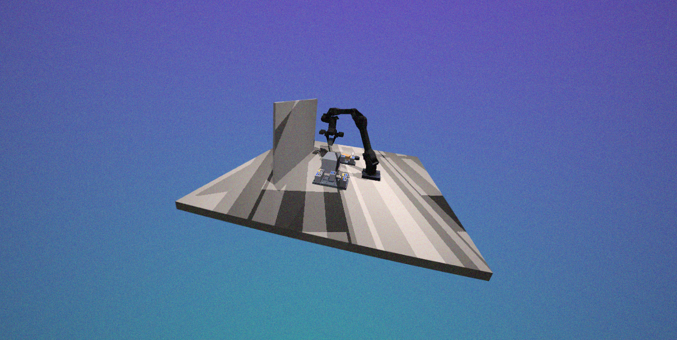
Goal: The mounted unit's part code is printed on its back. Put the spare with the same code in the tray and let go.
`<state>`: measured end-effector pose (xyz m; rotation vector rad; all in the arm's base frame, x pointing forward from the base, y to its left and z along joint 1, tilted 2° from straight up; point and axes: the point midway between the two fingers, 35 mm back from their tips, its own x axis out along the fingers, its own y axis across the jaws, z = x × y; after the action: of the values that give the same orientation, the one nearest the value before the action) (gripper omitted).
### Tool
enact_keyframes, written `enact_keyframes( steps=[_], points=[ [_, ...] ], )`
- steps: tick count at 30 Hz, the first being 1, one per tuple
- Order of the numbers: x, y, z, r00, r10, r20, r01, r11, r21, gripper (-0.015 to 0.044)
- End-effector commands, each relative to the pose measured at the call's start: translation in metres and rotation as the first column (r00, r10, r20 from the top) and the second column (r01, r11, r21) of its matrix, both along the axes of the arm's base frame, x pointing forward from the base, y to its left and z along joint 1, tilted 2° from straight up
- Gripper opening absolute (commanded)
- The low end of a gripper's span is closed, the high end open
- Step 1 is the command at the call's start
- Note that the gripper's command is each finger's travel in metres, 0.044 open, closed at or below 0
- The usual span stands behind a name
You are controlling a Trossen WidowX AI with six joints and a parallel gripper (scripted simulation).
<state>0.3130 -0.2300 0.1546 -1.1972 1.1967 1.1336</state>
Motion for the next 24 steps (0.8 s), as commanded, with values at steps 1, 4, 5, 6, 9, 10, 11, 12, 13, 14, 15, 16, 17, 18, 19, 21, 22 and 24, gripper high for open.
enact_keyframes(
  steps=[1, 4, 5, 6, 9, 10, 11, 12, 13, 14, 15, 16, 17, 18, 19, 21, 22, 24],
  points=[
    [0.000, 0.001, -0.004, 1.000, 0.002, -0.001, -0.002, 1.000, 0.007, 0.0000],
    [0.001, 0.001, -0.006, 1.000, 0.002, -0.001, -0.002, 1.000, 0.007, 0.0000],
    [0.001, 0.001, -0.007, 1.000, 0.002, -0.001, -0.002, 1.000, 0.007, 0.0000],
    [0.001, 0.001, -0.007, 1.000, 0.002, -0.001, -0.002, 1.000, 0.007, 0.0000],
    [0.001, 0.001, -0.009, 1.000, 0.002, -0.001, -0.002, 1.000, 0.007, 0.0000],
    [0.001, 0.001, -0.010, 1.000, 0.002, -0.001, -0.002, 1.000, 0.007, 0.0000],
    [0.001, 0.001, -0.011, 1.000, 0.002, -0.001, -0.002, 1.000, 0.007, 0.0000],
    [0.001, 0.001, -0.011, 1.000, 0.002, -0.001, -0.002, 1.000, 0.007, 0.0000],
    [0.001, 0.001, -0.012, 1.000, 0.002, -0.001, -0.002, 1.000, 0.007, 0.0000],
    [0.001, 0.001, -0.013, 1.000, 0.002, -0.001, -0.002, 1.000, 0.007, 0.0000],
    [0.002, 0.001, -0.013, 1.000, 0.002, -0.001, -0.002, 1.000, 0.007, 0.0000],
    [0.002, 0.001, -0.014, 1.000, 0.002, -0.001, -0.002, 1.000, 0.007, 0.0000],
    [0.002, 0.001, -0.015, 1.000, 0.002, -0.001, -0.002, 1.000, 0.007, 0.0000],
    [0.002, 0.001, -0.015, 1.000, 0.002, -0.001, -0.002, 1.000, 0.007, 0.0000],
    [0.002, 0.001, -0.016, 1.000, 0.002, -0.001, -0.002, 1.000, 0.007, 0.0000],
    [0.002, 0.000, -0.017, 1.000, 0.002, -0.001, -0.002, 1.000, 0.007, 0.0000],
    [0.002, 0.000, -0.018, 1.000, 0.002, -0.001, -0.002, 1.000, 0.007, 0.0000],
    [0.002, 0.000, -0.019, 1.000, 0.002, -0.001, -0.002, 1.000, 0.007, 0.0000]
  ],
)
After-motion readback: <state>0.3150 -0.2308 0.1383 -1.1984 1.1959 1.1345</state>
